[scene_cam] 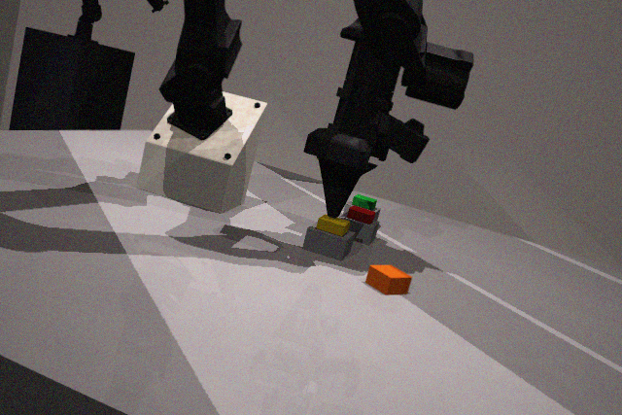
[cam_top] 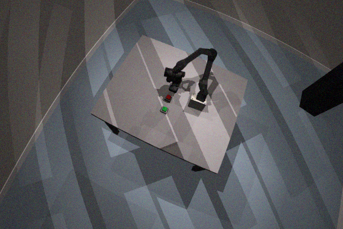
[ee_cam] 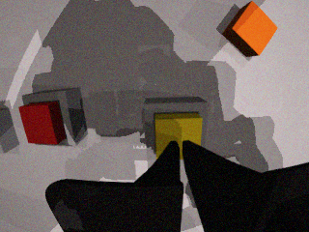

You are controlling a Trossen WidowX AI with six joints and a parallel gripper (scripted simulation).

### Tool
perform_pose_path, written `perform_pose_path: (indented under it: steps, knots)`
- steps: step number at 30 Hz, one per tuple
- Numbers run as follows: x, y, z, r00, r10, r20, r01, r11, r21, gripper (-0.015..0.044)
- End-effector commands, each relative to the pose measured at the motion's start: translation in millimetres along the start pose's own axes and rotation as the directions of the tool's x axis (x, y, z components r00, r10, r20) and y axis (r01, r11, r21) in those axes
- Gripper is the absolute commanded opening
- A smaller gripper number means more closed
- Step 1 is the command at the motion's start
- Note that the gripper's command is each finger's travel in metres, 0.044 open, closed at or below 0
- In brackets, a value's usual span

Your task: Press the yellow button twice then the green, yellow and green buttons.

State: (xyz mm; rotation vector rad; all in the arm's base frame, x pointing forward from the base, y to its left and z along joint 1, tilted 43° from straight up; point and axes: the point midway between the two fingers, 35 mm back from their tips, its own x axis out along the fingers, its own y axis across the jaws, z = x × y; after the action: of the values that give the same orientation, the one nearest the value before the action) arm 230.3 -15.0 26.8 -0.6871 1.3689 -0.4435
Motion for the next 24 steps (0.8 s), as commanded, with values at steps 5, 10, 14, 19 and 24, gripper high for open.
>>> perform_pose_path:
  steps: [5, 10, 14, 19, 24]
  knots:
    - [-32, 1, 3, 1.000, 0.007, 0.014, -0.007, 1.000, 0.004, 0.0020]
    - [-84, 1, 1, 1.000, 0.007, 0.013, -0.007, 1.000, 0.004, 0.0020]
    - [-84, 3, 2, 1.000, 0.008, 0.013, -0.009, 1.000, 0.004, 0.0020]
    - [-93, 60, 17, 0.999, 0.037, 0.034, -0.037, 0.999, 0.004, 0.0020]
    - [-97, 129, 20, 0.999, 0.045, 0.030, -0.045, 0.999, 0.002, 0.0020]
